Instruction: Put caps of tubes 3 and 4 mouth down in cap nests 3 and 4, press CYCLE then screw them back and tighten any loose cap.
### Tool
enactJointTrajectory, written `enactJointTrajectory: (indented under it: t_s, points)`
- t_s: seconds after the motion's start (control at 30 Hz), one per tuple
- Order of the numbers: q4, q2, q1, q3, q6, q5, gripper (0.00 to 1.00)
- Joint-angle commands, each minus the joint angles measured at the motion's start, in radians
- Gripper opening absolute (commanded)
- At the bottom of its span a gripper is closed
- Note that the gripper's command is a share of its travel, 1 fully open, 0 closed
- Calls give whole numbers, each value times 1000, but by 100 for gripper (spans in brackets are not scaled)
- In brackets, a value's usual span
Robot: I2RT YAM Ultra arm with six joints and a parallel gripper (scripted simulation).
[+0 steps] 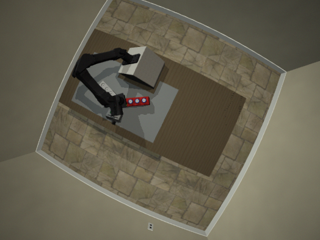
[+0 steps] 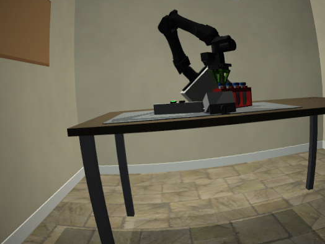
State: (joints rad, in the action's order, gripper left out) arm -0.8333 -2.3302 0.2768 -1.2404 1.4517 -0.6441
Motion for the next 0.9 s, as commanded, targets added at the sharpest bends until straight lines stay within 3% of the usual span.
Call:
enactJointTrajectory:
  t_s: [0.0, 0.37, 0.4, 0.73, 0.8, 0.87]
  points:
    - [2, 5, 5, -2, 250, -3, 0]
    - [2, 5, 5, -2, 291, -3, 0]
    - [2, 5, 5, -2, 291, -3, 49]
    - [2, 5, 5, -2, 291, -3, 49]
    - [0, 5, 6, -3, 125, -3, 49]
    - [0, 5, 6, -3, 125, -3, 49]
